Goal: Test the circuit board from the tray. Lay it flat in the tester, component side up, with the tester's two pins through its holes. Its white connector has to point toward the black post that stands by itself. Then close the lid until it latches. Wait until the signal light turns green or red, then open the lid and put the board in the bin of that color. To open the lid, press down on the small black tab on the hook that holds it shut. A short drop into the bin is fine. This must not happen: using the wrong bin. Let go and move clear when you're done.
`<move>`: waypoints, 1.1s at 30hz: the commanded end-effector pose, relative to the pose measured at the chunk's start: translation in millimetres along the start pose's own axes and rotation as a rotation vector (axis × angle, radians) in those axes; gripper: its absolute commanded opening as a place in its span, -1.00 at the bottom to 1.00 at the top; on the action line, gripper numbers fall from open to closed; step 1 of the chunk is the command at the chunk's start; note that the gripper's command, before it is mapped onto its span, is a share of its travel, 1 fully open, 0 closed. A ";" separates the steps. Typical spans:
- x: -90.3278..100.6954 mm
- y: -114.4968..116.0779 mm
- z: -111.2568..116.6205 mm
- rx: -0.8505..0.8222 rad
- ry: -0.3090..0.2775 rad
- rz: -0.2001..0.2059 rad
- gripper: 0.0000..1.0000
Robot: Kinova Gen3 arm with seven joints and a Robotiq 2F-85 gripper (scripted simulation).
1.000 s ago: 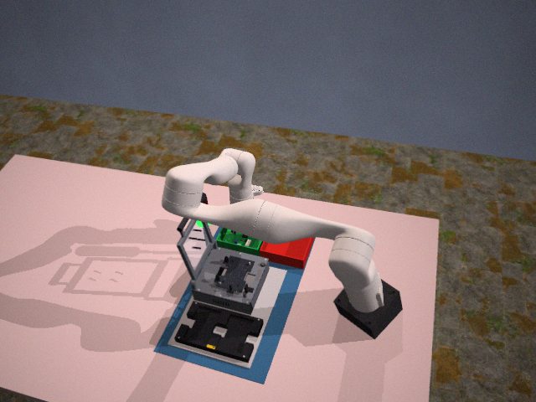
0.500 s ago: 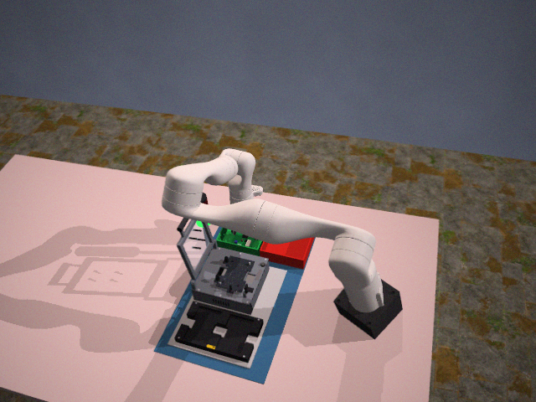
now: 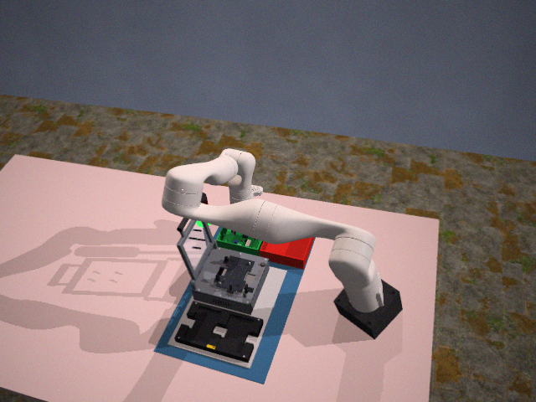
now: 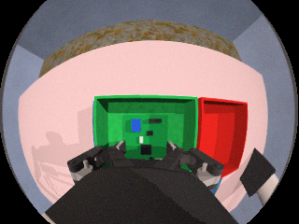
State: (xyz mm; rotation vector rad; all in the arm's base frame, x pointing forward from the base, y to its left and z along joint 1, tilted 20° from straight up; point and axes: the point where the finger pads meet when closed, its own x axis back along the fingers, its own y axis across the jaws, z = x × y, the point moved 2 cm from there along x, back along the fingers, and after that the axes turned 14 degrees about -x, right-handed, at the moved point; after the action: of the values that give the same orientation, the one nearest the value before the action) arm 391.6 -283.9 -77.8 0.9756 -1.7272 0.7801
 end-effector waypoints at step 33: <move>-1.0 -2.7 0.6 0.007 0.002 0.006 1.00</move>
State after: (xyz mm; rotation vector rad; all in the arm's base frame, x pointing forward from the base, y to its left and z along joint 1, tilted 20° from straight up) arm 391.6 -283.9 -77.8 0.9756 -1.7272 0.7801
